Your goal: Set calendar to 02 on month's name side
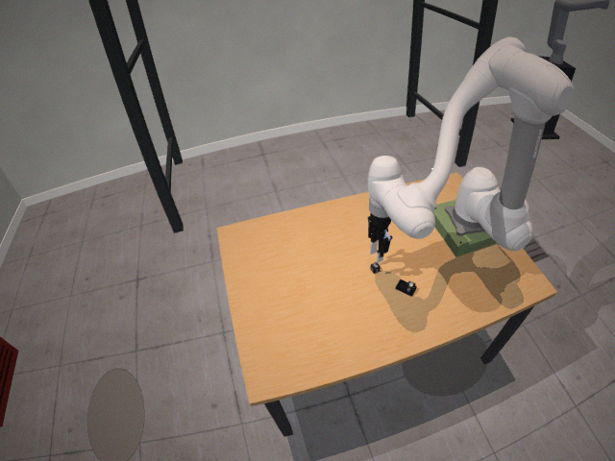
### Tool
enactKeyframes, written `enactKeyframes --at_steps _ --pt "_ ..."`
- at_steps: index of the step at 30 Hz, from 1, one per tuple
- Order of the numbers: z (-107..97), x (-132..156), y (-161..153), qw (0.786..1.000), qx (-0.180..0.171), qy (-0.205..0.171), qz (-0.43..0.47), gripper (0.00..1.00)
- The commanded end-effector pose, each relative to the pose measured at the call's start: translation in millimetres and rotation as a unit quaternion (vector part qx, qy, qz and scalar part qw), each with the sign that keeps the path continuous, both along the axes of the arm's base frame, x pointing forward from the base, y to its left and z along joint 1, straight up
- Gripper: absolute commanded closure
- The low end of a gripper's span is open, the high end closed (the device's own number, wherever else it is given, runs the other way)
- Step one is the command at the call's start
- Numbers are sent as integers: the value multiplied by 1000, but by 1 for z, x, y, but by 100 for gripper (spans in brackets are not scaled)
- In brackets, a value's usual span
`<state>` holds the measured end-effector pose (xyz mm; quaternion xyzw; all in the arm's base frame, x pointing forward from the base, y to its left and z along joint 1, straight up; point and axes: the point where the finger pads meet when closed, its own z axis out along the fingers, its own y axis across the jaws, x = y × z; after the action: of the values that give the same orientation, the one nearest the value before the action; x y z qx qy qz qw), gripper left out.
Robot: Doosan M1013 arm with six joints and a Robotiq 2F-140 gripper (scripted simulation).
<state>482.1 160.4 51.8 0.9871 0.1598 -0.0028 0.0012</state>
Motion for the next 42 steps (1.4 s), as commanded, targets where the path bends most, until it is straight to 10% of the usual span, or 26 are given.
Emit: enactKeyframes --at_steps 1,8,9,33,42 --pt "11 0 0 1000 0 0 0 65" --pt "20 0 0 1000 0 0 0 65" --pt "20 0 0 1000 0 0 0 0" --pt "20 0 0 1000 0 0 -7 0" --pt "18 0 0 984 -1 0 -179 0"
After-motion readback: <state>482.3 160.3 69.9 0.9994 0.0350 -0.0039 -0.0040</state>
